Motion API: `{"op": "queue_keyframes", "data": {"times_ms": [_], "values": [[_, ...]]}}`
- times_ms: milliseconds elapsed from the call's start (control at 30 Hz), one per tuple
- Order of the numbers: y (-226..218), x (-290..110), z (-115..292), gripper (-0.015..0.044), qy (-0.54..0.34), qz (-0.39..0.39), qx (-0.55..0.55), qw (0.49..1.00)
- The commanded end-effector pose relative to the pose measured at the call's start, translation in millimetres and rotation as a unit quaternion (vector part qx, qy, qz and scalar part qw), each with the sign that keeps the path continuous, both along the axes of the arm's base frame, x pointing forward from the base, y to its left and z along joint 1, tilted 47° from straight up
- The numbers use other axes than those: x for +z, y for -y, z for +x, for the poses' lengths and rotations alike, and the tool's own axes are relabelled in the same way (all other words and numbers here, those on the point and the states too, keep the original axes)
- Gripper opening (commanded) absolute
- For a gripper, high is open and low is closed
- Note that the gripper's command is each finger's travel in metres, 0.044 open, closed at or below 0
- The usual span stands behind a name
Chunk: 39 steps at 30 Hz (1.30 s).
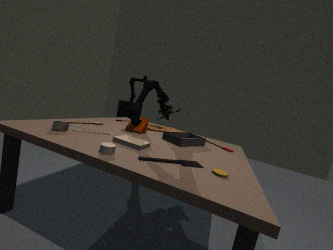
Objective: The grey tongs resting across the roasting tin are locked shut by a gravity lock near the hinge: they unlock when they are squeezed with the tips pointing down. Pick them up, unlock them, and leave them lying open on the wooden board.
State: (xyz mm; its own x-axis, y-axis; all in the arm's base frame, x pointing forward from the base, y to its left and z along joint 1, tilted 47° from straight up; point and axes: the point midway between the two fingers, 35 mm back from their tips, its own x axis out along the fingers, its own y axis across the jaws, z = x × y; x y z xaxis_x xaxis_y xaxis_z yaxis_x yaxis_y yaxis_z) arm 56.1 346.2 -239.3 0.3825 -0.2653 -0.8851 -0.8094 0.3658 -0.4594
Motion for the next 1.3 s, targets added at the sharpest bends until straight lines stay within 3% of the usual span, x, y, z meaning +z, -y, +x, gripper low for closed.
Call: {"op": "queue_keyframes", "data": {"times_ms": [0, 1267], "values": [[-2, 0, 1, -0.015, -0.01, -0.016, -0.015, 1.0], [16, 21, 7, -0.015, -0.09, -0.187, -0.14, 0.968]]}}
